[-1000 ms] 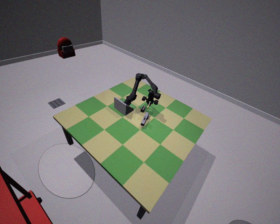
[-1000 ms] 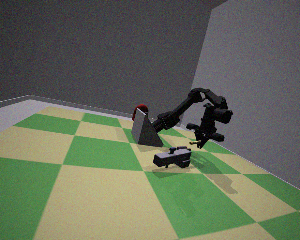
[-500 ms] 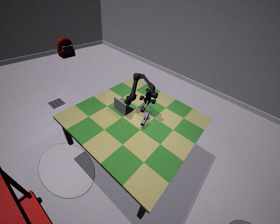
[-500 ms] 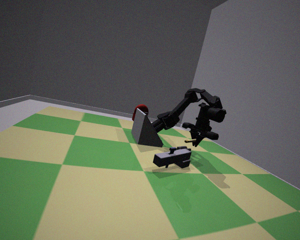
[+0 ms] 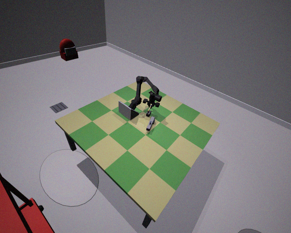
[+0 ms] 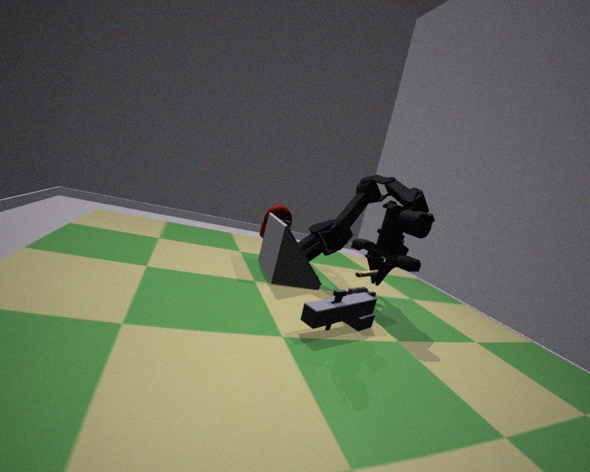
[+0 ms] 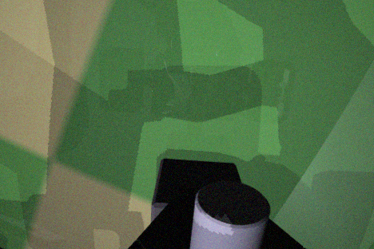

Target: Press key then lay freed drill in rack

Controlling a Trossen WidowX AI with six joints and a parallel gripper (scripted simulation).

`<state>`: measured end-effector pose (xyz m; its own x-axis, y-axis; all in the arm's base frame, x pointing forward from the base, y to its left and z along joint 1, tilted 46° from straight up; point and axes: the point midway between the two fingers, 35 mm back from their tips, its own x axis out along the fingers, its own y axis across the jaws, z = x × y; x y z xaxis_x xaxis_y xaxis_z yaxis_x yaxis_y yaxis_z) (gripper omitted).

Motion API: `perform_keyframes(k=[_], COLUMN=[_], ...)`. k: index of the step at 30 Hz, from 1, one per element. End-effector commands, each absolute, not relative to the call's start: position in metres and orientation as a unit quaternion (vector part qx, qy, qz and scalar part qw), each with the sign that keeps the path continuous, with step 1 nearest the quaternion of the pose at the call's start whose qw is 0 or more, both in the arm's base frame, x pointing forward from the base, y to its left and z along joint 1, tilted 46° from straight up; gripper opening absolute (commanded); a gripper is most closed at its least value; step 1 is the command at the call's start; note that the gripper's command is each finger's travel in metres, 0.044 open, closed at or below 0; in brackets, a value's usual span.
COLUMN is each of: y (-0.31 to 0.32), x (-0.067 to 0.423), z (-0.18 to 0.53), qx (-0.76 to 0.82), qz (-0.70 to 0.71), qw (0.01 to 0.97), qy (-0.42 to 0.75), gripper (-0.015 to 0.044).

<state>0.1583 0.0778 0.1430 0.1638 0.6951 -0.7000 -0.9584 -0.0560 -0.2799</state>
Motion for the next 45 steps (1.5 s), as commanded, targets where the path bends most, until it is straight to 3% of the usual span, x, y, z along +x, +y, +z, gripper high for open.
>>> perform_keyframes(k=[1,39,45], y=[0.080,0.117,0.114], x=[0.158,0.167,0.166], z=[0.141,0.106,0.112], qx=[-0.376,-0.375,-0.372], qz=[0.622,0.622,0.619], qw=[0.665,0.666,0.669], qy=[0.174,0.172,0.174], gripper=[0.0000,0.0000,0.0158])
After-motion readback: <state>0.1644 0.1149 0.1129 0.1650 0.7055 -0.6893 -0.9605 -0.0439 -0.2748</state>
